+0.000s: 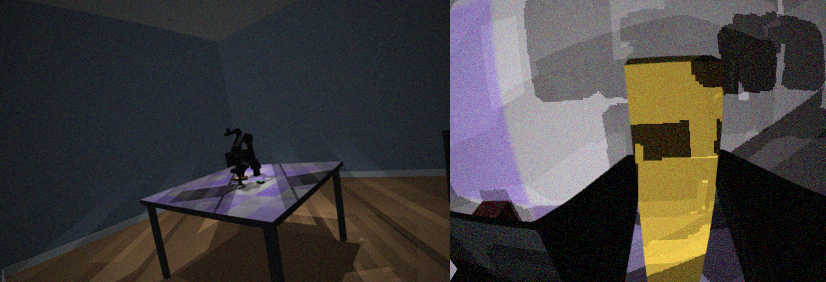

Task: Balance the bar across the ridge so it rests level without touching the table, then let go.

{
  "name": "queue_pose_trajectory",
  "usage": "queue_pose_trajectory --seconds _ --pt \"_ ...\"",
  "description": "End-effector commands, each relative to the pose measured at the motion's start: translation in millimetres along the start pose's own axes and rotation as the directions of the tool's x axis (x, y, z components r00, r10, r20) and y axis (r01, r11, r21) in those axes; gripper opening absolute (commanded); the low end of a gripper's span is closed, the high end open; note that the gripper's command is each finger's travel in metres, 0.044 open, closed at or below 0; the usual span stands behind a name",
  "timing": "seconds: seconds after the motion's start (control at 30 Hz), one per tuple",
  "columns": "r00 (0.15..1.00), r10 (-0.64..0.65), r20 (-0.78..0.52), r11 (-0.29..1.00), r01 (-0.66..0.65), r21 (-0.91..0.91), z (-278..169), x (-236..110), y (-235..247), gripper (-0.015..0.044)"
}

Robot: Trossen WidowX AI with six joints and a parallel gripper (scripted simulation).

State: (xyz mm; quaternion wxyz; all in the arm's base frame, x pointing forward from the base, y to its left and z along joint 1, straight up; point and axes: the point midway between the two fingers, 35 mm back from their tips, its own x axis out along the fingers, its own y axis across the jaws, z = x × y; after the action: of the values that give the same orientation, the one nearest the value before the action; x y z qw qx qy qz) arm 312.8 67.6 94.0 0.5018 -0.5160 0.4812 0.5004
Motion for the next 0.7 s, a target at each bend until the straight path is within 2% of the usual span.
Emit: queue_pose_trajectory --seconds 0.0,0.67 --pt "1.000 0.004 0.001 1.000 -0.004 0.000 0.1 1.6 1.0 0.0000" --pt "1.000 0.004 0.001 1.000 -0.004 0.000 0.0 3.3 1.1 0.0000"
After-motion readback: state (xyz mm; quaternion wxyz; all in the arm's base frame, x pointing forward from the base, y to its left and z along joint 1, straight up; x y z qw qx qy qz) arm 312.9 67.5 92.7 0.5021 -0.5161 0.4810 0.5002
